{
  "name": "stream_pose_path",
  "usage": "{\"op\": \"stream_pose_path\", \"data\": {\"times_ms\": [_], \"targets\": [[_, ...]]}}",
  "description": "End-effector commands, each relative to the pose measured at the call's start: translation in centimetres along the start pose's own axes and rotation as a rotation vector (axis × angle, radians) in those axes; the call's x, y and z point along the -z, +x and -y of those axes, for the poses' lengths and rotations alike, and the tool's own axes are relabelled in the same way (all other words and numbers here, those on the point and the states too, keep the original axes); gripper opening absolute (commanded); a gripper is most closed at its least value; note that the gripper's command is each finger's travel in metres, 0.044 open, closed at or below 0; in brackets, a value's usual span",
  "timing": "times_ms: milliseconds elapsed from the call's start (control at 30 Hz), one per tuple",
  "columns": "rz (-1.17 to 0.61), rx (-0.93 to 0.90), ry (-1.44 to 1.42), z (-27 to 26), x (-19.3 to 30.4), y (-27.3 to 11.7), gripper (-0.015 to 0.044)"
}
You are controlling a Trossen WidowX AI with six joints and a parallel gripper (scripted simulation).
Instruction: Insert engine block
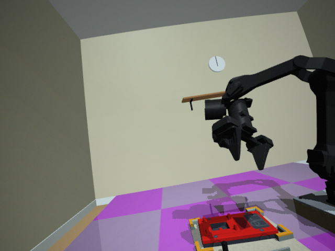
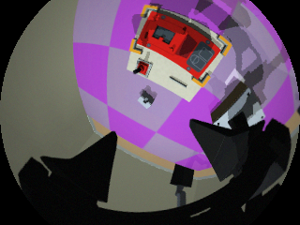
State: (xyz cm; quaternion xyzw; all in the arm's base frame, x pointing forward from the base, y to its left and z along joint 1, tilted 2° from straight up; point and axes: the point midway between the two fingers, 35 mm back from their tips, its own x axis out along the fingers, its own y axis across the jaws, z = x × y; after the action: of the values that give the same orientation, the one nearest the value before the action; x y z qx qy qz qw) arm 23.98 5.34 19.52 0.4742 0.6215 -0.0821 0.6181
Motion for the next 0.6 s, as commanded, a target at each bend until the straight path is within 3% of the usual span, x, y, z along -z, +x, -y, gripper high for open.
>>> {"op": "stream_pose_path", "data": {"times_ms": [0, 567], "targets": [[-0.003, 0.034, -0.109, -0.4, -0.1, 0.8, 0.0440], [-0.045, 0.189, -0.627, -2.0, 0.4, 4.7, 0.0440]]}}
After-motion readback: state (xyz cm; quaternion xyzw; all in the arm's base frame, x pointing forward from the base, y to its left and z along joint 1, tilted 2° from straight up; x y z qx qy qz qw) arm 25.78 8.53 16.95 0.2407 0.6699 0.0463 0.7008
